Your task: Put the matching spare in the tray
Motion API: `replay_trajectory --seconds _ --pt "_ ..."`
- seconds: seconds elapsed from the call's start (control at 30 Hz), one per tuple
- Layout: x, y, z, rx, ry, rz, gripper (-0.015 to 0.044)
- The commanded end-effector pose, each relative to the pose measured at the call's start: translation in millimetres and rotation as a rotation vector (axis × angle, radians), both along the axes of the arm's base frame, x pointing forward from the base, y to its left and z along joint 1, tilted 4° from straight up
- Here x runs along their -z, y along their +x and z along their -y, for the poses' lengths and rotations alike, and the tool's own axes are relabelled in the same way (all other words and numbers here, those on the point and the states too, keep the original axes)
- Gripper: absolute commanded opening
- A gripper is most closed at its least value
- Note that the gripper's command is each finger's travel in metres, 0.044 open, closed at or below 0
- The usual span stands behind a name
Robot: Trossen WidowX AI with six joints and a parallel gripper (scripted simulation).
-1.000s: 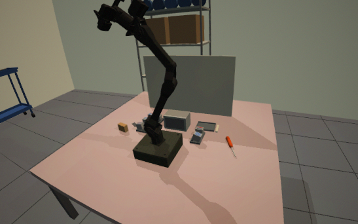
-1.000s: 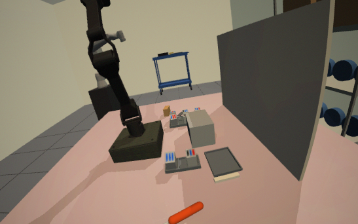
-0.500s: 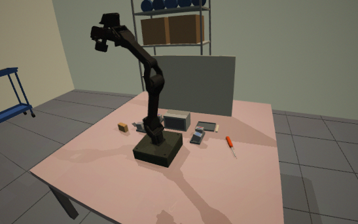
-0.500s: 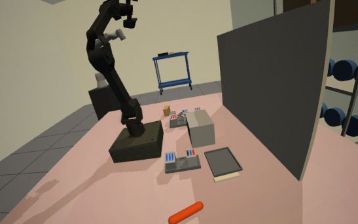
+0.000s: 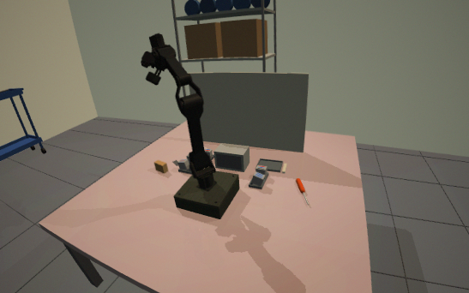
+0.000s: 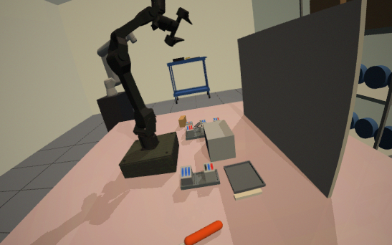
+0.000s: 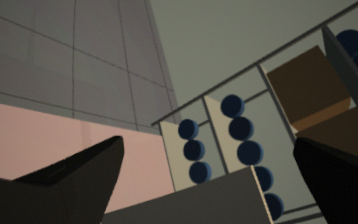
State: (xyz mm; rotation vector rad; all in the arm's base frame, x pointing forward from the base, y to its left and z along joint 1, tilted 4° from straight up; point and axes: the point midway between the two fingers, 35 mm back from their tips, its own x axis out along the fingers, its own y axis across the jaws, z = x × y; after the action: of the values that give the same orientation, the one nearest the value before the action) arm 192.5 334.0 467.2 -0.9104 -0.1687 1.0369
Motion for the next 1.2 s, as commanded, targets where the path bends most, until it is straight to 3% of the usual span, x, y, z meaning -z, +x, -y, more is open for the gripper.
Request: replay_trajectory --seconds 0.0,0.4,0.6,0.8,1.17 --pt "46 47 9 0.142 -0.08 -0.15 0.044" --pt "188 163 110 0.685 -0.231 -0.722 0.044" --pt "254 187 188 1.007 -0.25 -1.057 0.044" --pt "308 184 268 1.342 -0.231 -1.402 0.044" --pt "313 182 276 1.379 -0.226 -1.441 0.044"
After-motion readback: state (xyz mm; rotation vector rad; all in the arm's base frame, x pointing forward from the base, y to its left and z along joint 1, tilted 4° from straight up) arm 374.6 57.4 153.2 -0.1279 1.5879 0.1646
